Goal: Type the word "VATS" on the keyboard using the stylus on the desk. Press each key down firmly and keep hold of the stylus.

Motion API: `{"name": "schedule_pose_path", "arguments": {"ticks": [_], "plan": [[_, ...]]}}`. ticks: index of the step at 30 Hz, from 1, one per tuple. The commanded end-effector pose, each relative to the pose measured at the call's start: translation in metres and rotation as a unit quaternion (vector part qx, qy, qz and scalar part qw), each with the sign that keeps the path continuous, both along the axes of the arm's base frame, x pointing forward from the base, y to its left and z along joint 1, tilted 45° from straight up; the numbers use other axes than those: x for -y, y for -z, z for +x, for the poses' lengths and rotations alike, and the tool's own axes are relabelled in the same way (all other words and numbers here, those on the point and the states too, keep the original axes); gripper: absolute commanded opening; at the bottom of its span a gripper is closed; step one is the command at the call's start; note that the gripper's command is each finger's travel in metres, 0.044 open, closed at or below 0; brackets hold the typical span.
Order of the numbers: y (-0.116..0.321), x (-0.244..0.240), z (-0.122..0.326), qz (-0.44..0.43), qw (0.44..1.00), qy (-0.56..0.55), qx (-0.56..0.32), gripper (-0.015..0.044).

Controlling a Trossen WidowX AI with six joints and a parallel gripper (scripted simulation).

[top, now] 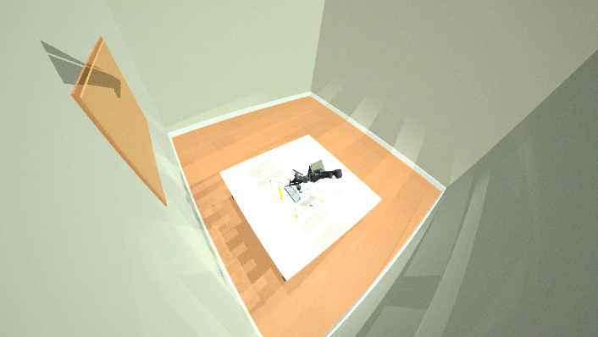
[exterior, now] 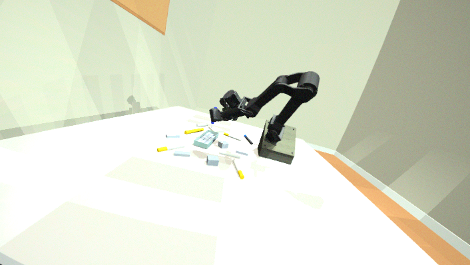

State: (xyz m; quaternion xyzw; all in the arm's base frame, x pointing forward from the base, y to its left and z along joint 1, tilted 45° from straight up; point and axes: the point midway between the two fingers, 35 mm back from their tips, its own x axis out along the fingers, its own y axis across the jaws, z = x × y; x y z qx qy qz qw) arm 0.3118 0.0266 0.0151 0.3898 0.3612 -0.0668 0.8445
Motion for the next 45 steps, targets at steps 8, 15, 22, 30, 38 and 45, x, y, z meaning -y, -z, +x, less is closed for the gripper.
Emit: {"name": "schedule_pose_path", "arguments": {"ticks": [8, 15, 22, 30, 38, 45], "plan": [[0.019, -0.015, -0.007, 0.0, 1.0, 0.003, -0.007, 0.0], [0.019, -0.015, -0.007, 0.0, 1.0, 0.003, -0.007, 0.0026], [0.021, -0.015, -0.007, 0.0, 1.0, 0.003, -0.007, 0.0081], [0.024, -0.018, -0.007, 0.0, 1.0, 0.003, -0.007, 0.0081], [0.028, -0.022, -0.008, 0.001, 1.0, 0.003, -0.007, 0.0081], [0.03, -0.024, -0.009, 0.001, 1.0, 0.003, -0.007, 0.0081]]}}
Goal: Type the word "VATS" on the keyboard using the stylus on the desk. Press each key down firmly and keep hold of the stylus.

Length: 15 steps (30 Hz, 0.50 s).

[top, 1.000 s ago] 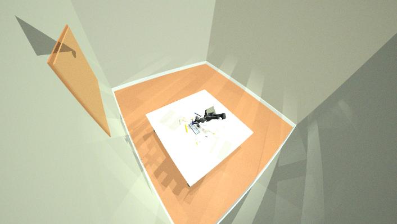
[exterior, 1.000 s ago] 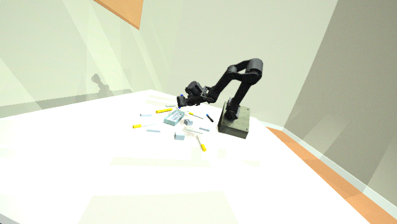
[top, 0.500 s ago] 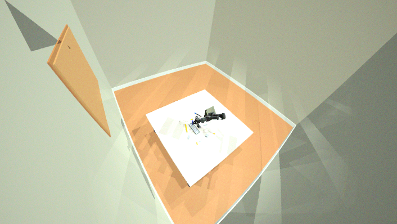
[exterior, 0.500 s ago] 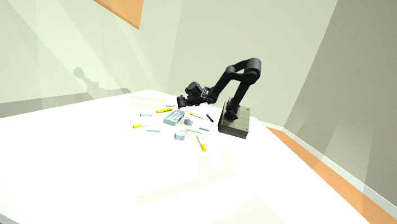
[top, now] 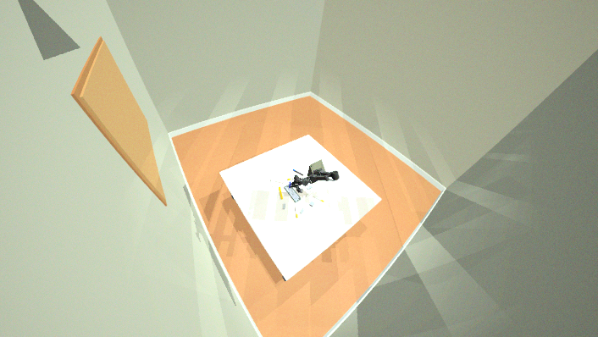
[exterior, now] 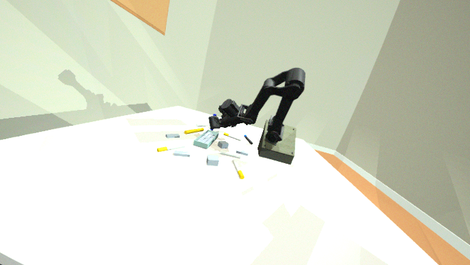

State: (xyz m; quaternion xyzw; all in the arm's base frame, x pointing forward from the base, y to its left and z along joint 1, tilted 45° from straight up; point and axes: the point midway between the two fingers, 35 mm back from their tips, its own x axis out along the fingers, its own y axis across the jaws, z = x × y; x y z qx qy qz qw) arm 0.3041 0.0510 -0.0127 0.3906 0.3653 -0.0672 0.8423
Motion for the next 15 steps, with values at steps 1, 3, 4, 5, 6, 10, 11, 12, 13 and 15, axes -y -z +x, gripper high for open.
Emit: {"name": "schedule_pose_path", "arguments": {"ticks": [1, 3, 4, 5, 6, 10, 11, 12, 13, 15], "plan": [[0.0029, -0.0001, -0.0009, -0.001, 1.0, 0.004, -0.003, 0.0081], [0.0036, -0.0008, -0.001, -0.001, 1.0, 0.004, -0.003, 0.0081], [0.0039, -0.0011, -0.001, -0.001, 1.0, 0.004, -0.003, 0.0081], [0.0042, -0.0014, -0.0011, -0.001, 1.0, 0.004, -0.003, 0.0081], [0.0045, -0.0017, -0.0012, -0.001, 1.0, 0.004, -0.003, 0.0081], [0.0056, -0.0028, -0.0014, -0.001, 1.0, 0.004, -0.003, 0.0081], [0.0059, -0.0031, -0.0014, -0.001, 1.0, 0.004, -0.003, 0.0081], [0.0062, -0.0034, -0.0015, -0.001, 1.0, 0.004, -0.003, 0.0081], [0.0065, -0.0036, -0.0016, -0.001, 1.0, 0.004, -0.003, 0.0081], [0.0071, -0.0042, -0.0017, -0.001, 1.0, 0.004, -0.003, 0.0081]]}}
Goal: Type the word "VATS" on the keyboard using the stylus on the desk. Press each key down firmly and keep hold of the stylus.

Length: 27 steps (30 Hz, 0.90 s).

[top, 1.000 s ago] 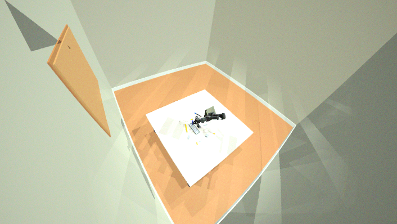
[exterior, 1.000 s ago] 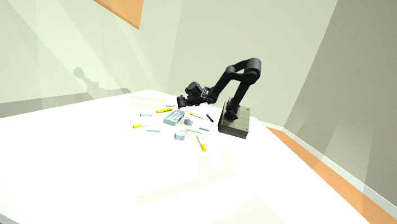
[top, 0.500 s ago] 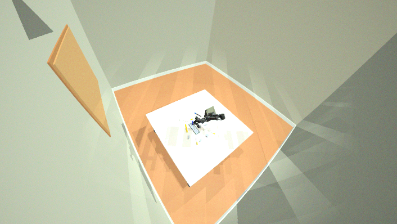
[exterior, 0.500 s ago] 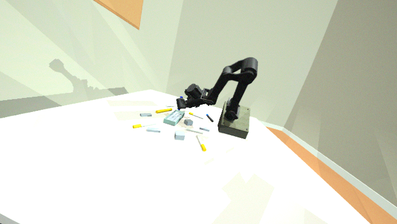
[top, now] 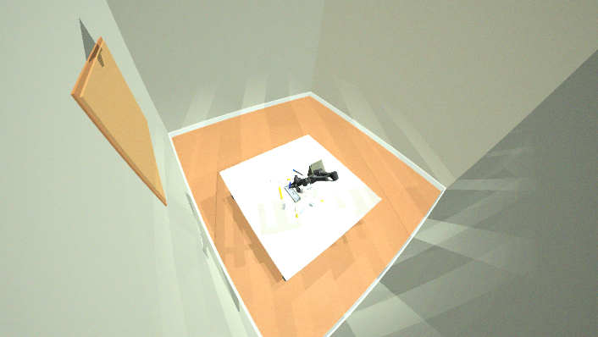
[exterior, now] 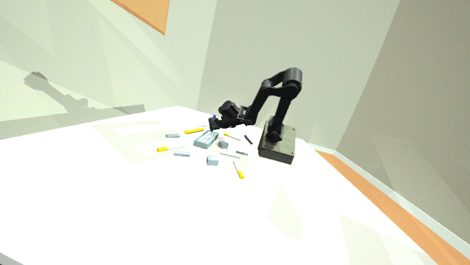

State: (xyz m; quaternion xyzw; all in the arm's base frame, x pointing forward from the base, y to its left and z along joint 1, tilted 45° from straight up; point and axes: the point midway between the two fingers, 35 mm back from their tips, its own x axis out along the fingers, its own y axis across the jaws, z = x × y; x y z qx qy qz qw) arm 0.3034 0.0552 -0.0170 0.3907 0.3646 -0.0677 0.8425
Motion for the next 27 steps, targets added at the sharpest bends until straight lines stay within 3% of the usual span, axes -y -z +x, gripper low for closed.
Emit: {"name": "schedule_pose_path", "arguments": {"ticks": [1, 27], "plan": [[0.003, 0.0, -0.001, -0.001, 1.0, 0.003, -0.003, 0.0081], [-0.022, 0.028, 0.003, -0.002, 1.0, 0.008, -0.006, 0.0078]]}}
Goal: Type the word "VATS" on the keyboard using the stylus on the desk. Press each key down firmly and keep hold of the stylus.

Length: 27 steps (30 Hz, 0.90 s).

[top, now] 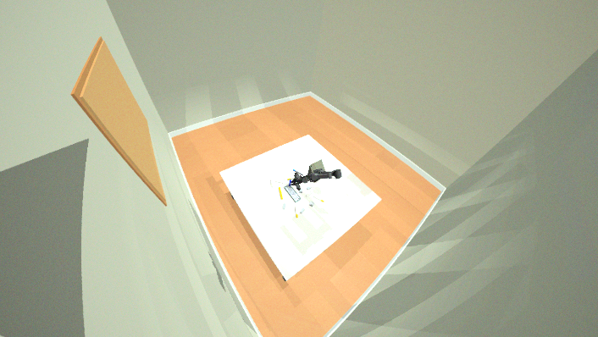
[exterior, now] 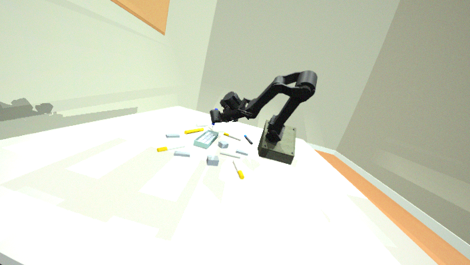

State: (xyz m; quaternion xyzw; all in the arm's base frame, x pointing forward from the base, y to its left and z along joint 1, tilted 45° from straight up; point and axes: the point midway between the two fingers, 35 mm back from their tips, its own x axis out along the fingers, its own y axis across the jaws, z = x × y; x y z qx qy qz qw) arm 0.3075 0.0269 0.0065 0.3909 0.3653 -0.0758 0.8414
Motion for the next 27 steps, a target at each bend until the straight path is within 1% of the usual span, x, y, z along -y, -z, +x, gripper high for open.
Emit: {"name": "schedule_pose_path", "arguments": {"ticks": [1, 6, 7, 8, 15, 27], "plan": [[0.001, 0.0, -0.001, 0.0, 1.0, 0.001, -0.002, 0.0071], [0.001, 0.0, -0.001, 0.0, 1.0, 0.001, -0.002, 0.0038], [0.001, -0.001, 0.0, 0.0, 1.0, 0.001, -0.002, 0.0011], [0.0, -0.002, 0.0, 0.0, 1.0, 0.001, -0.002, 0.0], [-0.02, -0.023, 0.01, 0.0, 1.0, 0.0, -0.004, 0.0], [-0.068, -0.07, 0.013, 0.003, 1.0, -0.002, 0.0, 0.0]]}}
